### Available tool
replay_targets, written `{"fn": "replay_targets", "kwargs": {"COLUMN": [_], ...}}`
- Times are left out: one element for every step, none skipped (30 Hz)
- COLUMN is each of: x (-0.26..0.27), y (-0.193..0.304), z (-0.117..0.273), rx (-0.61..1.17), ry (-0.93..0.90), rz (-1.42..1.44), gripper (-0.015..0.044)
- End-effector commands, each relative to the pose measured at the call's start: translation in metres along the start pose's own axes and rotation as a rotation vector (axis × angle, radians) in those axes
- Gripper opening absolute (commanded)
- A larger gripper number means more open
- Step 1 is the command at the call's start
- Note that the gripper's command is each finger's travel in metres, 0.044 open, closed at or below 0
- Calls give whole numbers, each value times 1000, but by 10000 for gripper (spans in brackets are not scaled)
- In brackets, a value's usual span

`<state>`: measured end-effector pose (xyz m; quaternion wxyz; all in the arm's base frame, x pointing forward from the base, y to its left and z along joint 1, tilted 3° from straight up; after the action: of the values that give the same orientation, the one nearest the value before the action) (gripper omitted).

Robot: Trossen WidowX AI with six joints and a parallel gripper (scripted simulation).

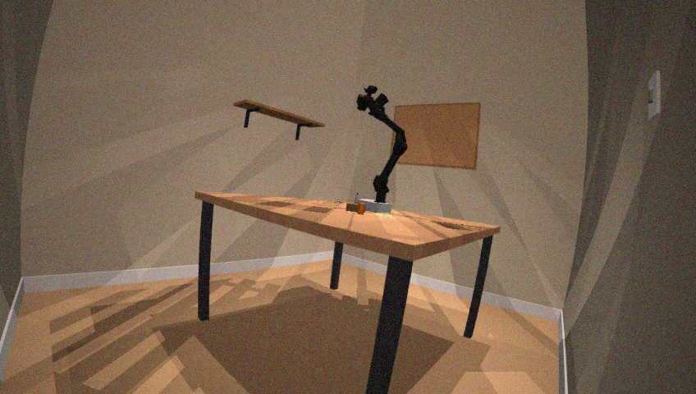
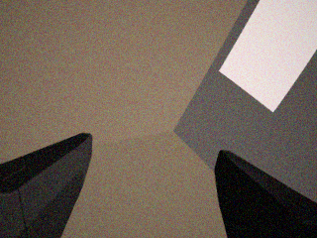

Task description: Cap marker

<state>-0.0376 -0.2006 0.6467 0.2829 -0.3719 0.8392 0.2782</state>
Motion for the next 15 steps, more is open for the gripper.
{"fn": "replay_targets", "kwargs": {"x": [16,20,23,26,27,28,29,29,29,30,31,31,32,32,32], "y": [-43,-55,-68,-81,-92,-104,-116,-127,-135,-145,-156,-168,-180,-192,-204], "z": [-2,-2,-1,0,4,7,11,16,19,23,28,33,39,45,53], "rx": [-150,-192,-234,-276,-322,-368,-414,-455,-489,-523,-565,-608,-652,-696,-740], "ry": [-66,-85,-104,-123,-137,-152,-166,-178,-189,-204,-222,-241,-261,-280,-304], "rz": [-103,-131,-158,-184,-204,-223,-242,-258,-272,-287,-304,-322,-339,-355,-372], "gripper": [258,258,258,258,258,258,258,258,258,258,258,258,258,258,258]}}
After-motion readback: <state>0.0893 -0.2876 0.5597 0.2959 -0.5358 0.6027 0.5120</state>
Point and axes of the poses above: the point midway between the two fingers, 35 mm back from their tips, its own z axis back along the fingers, its own x axis across the jaws, y = z × x, the point moved 5 cm from there along z, back along the fingers, and after that the axes turned 14 degrees about z, right-handed, at the moved point
